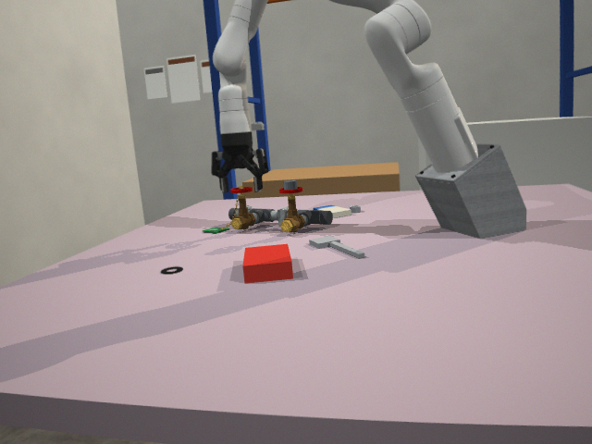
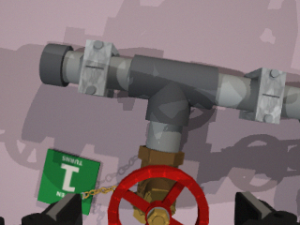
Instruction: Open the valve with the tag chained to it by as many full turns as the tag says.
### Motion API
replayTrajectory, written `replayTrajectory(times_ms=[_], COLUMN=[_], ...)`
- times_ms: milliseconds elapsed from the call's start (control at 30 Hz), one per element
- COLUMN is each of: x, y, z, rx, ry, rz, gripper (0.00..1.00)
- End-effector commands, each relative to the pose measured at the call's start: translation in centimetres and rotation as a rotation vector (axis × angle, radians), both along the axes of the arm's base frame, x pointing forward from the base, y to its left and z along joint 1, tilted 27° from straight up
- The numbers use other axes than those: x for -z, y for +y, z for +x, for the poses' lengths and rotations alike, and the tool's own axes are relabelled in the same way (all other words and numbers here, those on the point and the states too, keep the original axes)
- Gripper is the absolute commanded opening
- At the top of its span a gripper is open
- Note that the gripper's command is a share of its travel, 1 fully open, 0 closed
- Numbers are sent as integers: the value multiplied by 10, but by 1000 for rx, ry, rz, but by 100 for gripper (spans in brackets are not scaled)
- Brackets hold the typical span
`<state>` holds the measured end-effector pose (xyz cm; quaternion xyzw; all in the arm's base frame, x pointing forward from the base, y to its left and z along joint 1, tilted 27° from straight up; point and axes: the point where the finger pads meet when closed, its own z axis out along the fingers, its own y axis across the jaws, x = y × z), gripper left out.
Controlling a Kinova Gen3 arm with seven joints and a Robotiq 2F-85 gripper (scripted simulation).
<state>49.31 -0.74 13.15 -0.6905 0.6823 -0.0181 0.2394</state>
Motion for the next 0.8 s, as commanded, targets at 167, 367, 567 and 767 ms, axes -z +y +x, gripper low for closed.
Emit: replayTrajectory(times_ms=[167,367,567,767], x=[0,0,0,0], y=[0,0,0,0], z=[0,0,0,0], rx=[134,310,538,714], ry=[45,105,184,245], rz=[52,122,212,283], gripper=[100,100,100,100])
